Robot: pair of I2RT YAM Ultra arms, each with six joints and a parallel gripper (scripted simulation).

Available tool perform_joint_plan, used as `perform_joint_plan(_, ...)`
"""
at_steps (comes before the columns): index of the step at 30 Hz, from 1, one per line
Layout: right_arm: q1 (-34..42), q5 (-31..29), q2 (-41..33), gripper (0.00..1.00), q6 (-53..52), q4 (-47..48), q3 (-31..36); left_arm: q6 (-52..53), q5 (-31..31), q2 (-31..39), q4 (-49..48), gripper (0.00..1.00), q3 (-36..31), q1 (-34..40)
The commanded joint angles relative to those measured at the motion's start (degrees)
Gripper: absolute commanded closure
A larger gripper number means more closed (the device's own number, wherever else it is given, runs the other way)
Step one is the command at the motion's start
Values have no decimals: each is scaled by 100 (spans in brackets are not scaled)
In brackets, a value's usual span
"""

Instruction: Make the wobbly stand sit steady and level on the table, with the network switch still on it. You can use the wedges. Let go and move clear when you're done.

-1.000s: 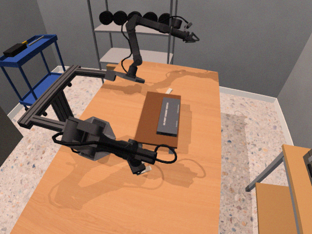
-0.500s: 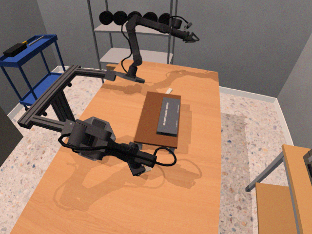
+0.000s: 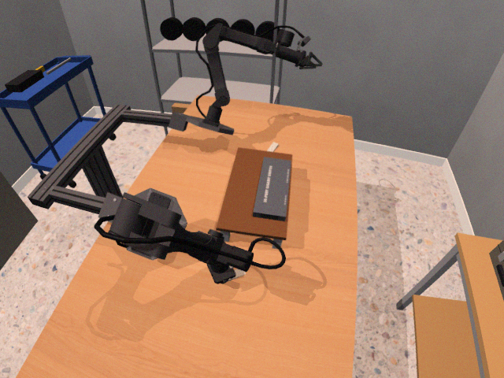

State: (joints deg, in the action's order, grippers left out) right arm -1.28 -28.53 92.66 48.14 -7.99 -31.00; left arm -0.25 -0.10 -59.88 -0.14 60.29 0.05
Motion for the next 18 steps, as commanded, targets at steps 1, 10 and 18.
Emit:
perform_joint_plan(1,102,82,-78,100,45,107,-76,62,-111,111,-136,0,178,23)
perform_joint_plan(10,218,-73,-418,100,-170,-406,-220,62,-111,111,-136,0,178,23)
perform_joint_plan(18,374,-124,-694,100,-317,-815,-234,62,-111,111,-136,0,178,23)
